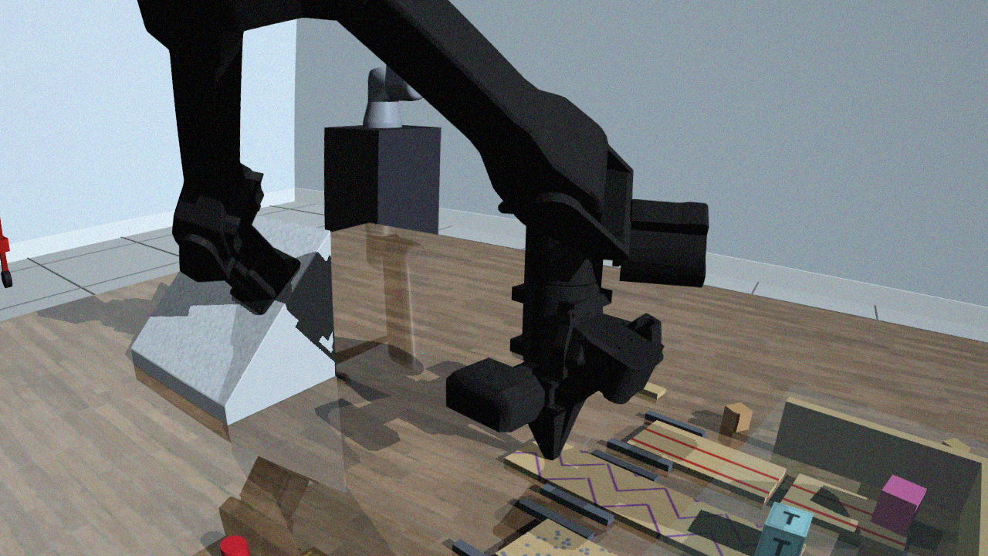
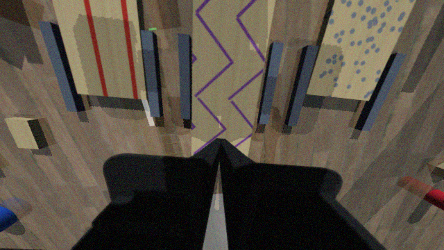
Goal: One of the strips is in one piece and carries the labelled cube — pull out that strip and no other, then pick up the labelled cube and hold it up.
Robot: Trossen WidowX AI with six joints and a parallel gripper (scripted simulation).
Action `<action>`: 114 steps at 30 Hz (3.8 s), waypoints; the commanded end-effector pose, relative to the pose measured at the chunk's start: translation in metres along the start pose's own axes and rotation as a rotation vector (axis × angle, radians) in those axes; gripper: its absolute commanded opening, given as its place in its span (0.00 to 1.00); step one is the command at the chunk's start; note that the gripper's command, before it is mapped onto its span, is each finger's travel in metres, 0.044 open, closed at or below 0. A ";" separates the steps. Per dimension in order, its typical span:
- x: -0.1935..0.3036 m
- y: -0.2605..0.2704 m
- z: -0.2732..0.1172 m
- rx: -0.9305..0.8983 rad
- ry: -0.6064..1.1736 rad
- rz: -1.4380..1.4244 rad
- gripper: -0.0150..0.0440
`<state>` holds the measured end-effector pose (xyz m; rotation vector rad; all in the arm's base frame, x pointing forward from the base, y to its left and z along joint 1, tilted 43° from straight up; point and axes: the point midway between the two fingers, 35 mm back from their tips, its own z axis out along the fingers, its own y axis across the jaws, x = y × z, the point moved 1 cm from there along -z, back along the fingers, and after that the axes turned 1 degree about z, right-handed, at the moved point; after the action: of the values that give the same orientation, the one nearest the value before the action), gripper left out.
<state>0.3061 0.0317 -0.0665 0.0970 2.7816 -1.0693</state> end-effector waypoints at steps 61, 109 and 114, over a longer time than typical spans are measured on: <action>0.103 -0.004 0.003 0.002 0.023 -0.008 0.25; 0.011 0.009 -0.050 -0.002 0.020 -0.118 1.00; -0.008 0.011 -0.052 -0.002 0.019 -0.118 1.00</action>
<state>0.2973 0.0740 -0.0372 -0.0561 2.8384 -1.0928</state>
